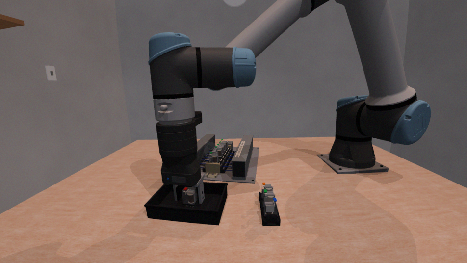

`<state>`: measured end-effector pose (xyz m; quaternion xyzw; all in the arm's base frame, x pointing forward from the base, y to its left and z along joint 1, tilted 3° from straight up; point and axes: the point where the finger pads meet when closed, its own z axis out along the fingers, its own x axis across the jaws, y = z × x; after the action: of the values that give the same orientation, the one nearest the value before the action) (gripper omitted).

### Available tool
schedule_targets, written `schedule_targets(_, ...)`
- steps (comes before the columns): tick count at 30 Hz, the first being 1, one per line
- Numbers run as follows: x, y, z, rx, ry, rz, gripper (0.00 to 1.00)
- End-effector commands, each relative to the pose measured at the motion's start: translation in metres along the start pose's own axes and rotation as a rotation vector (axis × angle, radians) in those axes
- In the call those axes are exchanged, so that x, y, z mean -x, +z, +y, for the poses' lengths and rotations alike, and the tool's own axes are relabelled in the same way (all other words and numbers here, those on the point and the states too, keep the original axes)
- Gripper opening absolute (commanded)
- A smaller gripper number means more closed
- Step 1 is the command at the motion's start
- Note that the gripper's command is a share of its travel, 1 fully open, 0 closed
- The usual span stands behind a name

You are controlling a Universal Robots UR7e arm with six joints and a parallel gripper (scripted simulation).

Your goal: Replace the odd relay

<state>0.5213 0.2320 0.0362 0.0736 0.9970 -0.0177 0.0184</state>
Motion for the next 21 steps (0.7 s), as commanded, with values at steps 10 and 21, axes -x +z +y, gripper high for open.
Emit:
schedule_targets(10, 0.0004, -0.0007, 0.0002, 0.001, 0.0, -0.002, 1.0)
schedule_targets(21, 0.0004, -0.0047, 0.0002, 0.001, 0.0, -0.002, 1.0)
